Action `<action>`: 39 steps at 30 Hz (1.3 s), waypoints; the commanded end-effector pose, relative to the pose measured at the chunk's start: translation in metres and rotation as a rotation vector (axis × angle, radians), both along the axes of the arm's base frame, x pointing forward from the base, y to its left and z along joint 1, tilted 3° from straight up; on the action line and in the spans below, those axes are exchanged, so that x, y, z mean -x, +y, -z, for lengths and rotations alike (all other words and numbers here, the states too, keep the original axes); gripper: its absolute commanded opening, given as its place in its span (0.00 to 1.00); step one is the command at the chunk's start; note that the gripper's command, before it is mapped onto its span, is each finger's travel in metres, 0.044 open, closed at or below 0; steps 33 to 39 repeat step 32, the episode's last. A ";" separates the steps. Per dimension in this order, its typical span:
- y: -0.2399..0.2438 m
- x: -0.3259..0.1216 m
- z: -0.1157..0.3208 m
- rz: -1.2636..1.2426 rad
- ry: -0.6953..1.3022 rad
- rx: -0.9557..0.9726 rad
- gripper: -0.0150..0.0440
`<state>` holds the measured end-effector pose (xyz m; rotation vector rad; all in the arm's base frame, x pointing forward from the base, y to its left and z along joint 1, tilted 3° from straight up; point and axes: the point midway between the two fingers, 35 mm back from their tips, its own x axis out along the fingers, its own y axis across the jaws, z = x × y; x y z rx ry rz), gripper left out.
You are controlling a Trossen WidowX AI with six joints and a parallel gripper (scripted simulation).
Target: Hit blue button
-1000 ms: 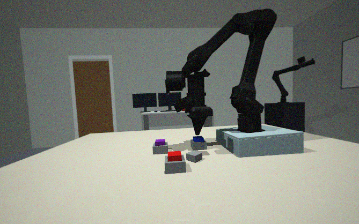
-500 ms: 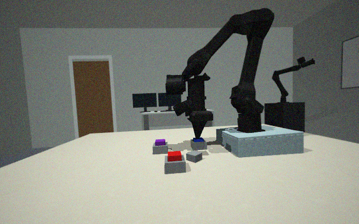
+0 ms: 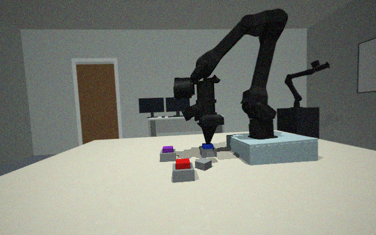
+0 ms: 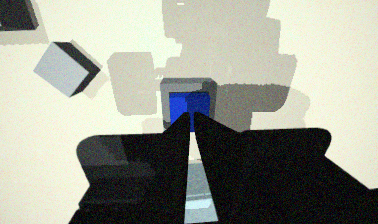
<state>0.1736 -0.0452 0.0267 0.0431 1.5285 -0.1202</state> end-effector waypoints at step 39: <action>0.226 -0.085 -0.086 -0.005 -0.015 -0.029 0.93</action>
